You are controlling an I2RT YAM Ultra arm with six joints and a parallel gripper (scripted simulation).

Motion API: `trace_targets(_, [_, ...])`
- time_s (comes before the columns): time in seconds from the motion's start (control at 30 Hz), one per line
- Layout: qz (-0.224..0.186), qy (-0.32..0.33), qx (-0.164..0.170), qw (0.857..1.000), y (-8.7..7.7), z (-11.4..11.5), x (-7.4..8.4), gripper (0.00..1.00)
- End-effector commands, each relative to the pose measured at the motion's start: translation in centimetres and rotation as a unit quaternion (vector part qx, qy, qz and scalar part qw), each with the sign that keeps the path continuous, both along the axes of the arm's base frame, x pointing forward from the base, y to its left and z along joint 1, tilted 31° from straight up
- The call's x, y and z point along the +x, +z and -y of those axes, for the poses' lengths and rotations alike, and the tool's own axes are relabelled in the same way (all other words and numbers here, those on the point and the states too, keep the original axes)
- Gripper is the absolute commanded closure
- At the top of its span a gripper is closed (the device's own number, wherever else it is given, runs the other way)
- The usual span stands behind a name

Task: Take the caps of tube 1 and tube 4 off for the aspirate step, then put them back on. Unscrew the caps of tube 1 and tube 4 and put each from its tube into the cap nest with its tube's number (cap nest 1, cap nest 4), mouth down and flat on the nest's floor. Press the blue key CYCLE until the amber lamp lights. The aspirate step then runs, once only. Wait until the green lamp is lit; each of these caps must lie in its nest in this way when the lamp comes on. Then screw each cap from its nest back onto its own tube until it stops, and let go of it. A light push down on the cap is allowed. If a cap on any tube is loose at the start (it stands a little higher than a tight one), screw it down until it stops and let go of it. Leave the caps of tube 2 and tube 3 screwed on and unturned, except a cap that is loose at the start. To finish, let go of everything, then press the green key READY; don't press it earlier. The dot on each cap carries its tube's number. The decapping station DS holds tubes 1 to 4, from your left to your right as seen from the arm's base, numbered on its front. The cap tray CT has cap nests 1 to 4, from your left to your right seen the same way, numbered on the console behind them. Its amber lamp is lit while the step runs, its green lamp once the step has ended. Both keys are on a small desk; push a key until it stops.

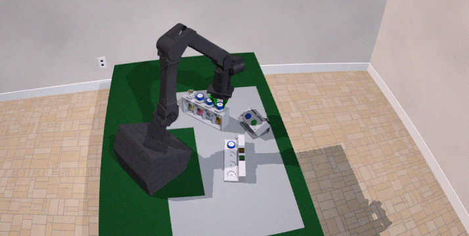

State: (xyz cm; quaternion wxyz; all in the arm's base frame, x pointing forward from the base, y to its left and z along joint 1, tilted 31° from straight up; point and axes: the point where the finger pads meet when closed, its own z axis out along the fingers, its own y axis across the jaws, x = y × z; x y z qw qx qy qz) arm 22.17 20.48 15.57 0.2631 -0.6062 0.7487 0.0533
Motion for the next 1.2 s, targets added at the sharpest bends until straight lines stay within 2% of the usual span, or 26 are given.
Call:
trace_targets(0.0, [0.057,0.108,-0.040,0.992,0.35,-0.03,0.15,1.00])
trace_targets(0.07, [0.057,0.108,-0.040,0.992,0.35,-0.03,0.15,1.00])
trace_targets(0.1, [0.067,0.129,-0.048,0.988,0.35,-0.02,0.16,1.00])
trace_targets(0.27, [0.116,0.233,-0.089,0.961,0.36,-0.02,0.15,1.00])
trace_targets(0.4, [0.153,0.314,-0.121,0.929,0.37,-0.02,0.14,1.00])
trace_targets(0.57, [0.198,0.410,-0.159,0.876,0.38,-0.01,0.14,1.00])
trace_targets(0.63, [0.198,0.410,-0.159,0.876,0.38,-0.01,0.14,1.00])
trace_targets(0.7, [0.214,0.444,-0.172,0.853,0.39,0.00,0.14,1.00])
trace_targets(0.9, [0.214,0.444,-0.172,0.853,0.39,-0.01,0.14,1.00])
trace_targets(0.93, [0.214,0.444,-0.172,0.853,0.39,-0.01,0.14,0.51])
trace_targets(1.17, [0.214,0.444,-0.172,0.853,0.38,-0.01,0.13,0.51])
